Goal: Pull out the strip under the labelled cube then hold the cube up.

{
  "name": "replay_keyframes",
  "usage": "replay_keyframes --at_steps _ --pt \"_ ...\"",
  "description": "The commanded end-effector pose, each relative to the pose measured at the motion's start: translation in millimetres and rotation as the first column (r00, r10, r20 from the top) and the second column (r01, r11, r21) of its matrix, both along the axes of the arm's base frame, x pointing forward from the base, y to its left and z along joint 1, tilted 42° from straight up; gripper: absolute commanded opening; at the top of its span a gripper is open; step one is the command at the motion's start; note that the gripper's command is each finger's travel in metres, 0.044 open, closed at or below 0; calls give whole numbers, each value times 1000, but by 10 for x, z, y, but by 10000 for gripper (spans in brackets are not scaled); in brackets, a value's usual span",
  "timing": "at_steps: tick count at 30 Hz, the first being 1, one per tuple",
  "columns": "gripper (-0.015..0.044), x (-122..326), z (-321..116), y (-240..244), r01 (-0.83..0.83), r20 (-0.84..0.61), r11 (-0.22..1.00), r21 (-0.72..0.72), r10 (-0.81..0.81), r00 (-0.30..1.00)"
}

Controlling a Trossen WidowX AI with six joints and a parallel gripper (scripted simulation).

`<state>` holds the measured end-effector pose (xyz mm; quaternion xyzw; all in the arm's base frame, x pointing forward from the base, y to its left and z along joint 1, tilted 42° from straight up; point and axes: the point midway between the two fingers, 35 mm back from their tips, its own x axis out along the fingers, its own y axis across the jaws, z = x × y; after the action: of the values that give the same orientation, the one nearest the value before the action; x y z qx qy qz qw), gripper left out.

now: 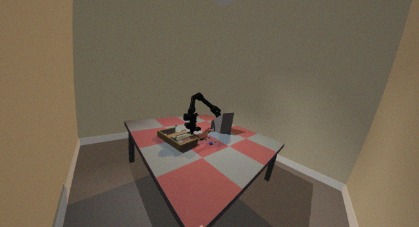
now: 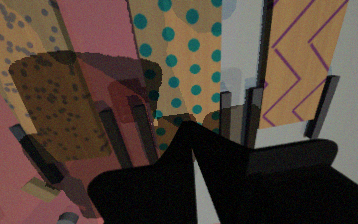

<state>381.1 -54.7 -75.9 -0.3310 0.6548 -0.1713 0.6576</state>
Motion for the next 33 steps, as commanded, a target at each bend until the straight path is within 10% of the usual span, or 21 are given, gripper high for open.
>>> replay_keyframes --at_steps 1,33 --pt "0 0 -11 -14 -2 -2 1000 -4 2 1000" --pt "0 -221 -9 -77 -2 -3 1000 -4 2 1000"
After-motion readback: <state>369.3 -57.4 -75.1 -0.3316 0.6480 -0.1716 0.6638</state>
